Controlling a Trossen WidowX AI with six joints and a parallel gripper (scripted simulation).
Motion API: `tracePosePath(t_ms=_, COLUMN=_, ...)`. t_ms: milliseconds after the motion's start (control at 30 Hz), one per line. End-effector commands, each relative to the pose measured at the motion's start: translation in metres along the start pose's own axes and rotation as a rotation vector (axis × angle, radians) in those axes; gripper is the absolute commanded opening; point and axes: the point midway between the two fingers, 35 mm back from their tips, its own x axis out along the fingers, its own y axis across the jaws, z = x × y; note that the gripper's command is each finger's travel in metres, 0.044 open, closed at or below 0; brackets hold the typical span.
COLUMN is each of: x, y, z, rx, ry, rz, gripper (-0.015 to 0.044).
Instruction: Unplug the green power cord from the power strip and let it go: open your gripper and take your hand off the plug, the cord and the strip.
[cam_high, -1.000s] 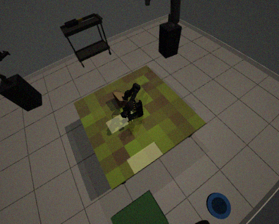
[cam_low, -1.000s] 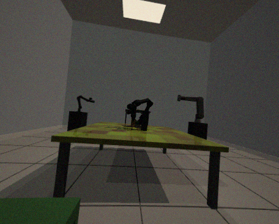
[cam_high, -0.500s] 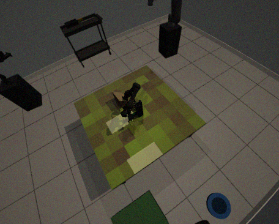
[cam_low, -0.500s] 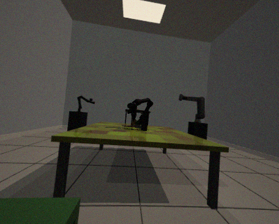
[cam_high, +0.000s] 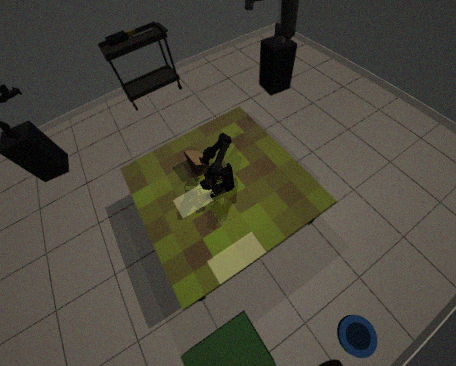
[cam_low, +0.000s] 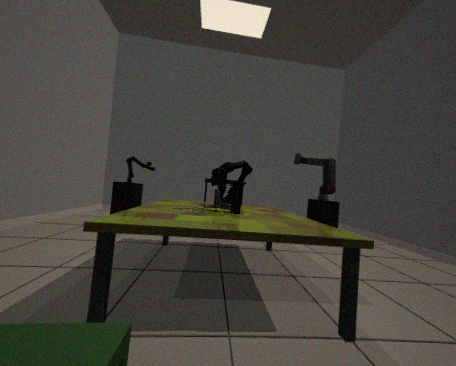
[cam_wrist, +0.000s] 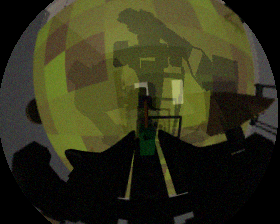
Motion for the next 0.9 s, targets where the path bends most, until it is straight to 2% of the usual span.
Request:
tracePosePath(t_ms=0, x=0.001, y=-0.002, z=-0.007, rx=0.006, ry=0.007, rz=-0.004, gripper=0.0160)
tracePosePath(t_ms=700, x=0.014, y=-0.003, z=-0.014, rx=0.006, ry=0.008, rz=-0.005, gripper=0.0160)
tracePosePath(t_ms=833, x=0.011, y=-0.002, z=-0.014, rx=0.001, ry=0.003, rz=-0.004, gripper=0.0055)
tracePosePath(t_ms=867, x=0.011, y=-0.002, z=-0.014, rx=0.001, ry=0.003, rz=-0.004, gripper=0.0048)
